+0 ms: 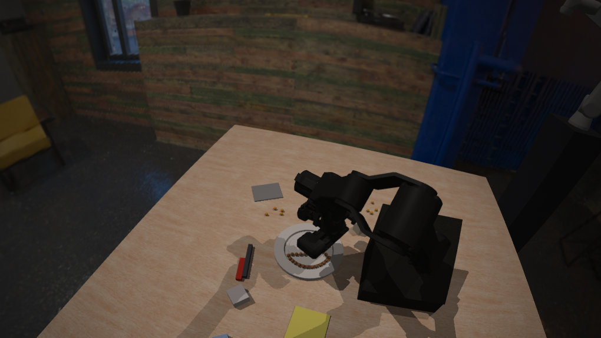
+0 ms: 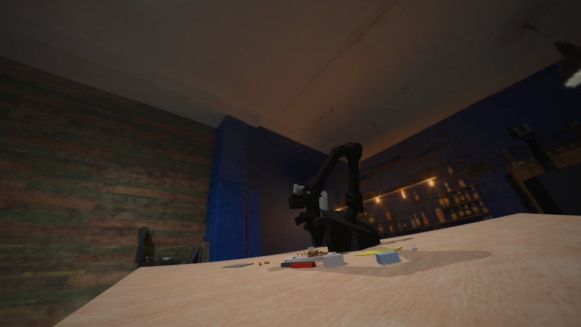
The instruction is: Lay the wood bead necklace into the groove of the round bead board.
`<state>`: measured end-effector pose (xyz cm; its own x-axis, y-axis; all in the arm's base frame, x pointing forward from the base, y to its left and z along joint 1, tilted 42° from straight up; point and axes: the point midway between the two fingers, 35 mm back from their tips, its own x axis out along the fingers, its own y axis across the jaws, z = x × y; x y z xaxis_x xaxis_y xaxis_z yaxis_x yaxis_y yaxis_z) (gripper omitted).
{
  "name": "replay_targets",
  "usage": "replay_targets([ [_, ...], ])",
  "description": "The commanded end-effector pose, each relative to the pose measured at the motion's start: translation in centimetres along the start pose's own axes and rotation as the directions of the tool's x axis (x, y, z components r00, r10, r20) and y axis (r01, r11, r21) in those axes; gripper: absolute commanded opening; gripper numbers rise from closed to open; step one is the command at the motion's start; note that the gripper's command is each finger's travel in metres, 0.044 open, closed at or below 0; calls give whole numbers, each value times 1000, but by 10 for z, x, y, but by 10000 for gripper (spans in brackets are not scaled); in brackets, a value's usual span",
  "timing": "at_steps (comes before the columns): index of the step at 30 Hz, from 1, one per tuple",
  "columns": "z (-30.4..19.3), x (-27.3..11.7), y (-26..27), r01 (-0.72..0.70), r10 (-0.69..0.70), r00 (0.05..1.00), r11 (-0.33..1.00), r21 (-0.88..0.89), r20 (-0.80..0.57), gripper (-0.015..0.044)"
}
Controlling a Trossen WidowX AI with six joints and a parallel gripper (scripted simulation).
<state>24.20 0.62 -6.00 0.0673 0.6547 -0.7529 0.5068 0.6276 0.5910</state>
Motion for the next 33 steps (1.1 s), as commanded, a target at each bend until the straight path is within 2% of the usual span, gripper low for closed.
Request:
replay_targets([
  [1, 0, 5, 0, -1, 1, 1000, 1000, 3, -2, 120],
  [24, -4, 31, 0, -2, 3, 1000, 1000, 12, -12, 120],
  [29, -2, 29, 0, 0, 0, 1000, 1000, 6, -7, 0],
  [33, -2, 29, 0, 0, 0, 1000, 1000, 6, -7, 0],
])
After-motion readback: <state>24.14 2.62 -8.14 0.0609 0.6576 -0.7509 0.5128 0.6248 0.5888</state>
